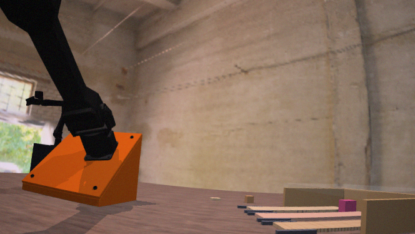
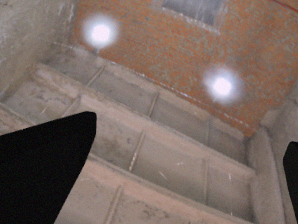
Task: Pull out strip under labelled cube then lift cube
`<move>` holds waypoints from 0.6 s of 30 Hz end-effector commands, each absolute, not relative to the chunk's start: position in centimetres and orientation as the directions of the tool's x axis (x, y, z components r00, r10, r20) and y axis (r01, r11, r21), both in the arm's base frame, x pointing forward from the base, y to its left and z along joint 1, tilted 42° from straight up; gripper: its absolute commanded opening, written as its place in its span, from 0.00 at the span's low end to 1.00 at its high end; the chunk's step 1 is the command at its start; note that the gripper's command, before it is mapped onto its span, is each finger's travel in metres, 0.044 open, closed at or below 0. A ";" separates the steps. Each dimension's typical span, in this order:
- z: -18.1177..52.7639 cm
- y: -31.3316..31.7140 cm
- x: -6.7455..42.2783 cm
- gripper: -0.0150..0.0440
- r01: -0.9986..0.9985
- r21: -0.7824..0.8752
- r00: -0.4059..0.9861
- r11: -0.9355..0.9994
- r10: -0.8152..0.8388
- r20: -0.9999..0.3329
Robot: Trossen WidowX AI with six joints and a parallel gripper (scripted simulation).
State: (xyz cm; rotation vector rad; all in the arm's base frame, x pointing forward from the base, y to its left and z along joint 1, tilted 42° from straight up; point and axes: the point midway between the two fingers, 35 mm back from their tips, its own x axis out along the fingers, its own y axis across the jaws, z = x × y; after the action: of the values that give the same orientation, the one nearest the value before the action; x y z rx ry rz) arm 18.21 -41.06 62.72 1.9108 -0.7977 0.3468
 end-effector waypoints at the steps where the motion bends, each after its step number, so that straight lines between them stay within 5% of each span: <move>1: 62.6 -41.0 18.4 0.93 -0.661 0.694 0.743 -0.285 -0.377 0.553; 18: 49.3 -37.2 36.9 0.93 -0.432 0.901 0.795 -0.051 -0.493 0.353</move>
State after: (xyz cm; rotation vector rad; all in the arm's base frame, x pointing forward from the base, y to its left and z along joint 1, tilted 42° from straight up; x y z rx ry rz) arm 32.95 -40.00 52.30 1.7553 -0.7815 0.0521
